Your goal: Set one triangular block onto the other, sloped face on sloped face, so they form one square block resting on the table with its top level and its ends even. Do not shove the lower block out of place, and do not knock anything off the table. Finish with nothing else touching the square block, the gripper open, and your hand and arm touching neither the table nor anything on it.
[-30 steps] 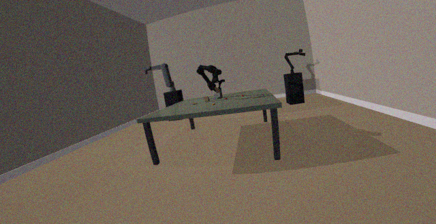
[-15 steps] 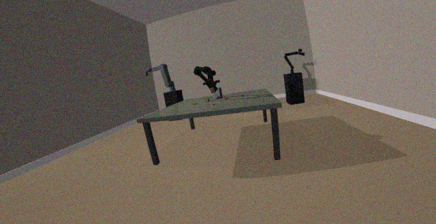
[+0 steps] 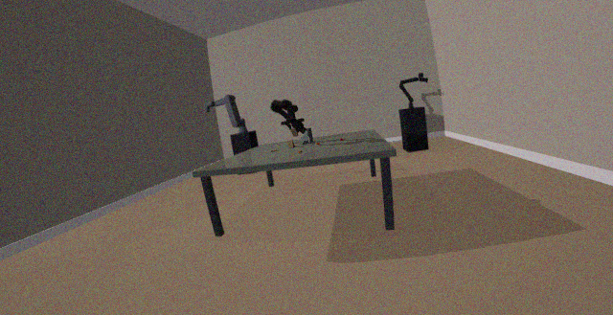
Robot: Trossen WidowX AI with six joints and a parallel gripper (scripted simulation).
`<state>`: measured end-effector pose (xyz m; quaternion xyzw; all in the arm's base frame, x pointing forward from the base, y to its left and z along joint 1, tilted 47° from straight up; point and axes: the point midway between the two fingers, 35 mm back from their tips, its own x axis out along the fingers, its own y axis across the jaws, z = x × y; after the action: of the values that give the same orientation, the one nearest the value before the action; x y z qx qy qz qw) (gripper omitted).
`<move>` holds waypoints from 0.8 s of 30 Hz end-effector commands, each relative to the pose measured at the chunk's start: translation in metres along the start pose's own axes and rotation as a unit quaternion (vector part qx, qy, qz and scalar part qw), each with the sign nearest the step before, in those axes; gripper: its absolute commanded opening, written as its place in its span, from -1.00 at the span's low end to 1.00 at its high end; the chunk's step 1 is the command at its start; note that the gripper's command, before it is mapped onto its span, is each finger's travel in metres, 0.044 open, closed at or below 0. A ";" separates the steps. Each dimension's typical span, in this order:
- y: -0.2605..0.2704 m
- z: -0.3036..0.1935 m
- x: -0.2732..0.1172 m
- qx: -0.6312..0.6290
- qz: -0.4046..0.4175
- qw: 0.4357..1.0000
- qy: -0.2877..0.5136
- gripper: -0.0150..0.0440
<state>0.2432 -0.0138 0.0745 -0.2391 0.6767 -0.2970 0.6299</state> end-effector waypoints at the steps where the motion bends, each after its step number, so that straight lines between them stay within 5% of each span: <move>1: -0.007 -0.011 -0.008 -0.003 0.007 1.000 -0.006 -0.49; 24: -0.046 -0.082 -0.035 -0.006 0.048 0.998 -0.040 -0.49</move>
<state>0.1725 -0.0127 0.1311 -0.2254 0.6633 -0.2567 0.6658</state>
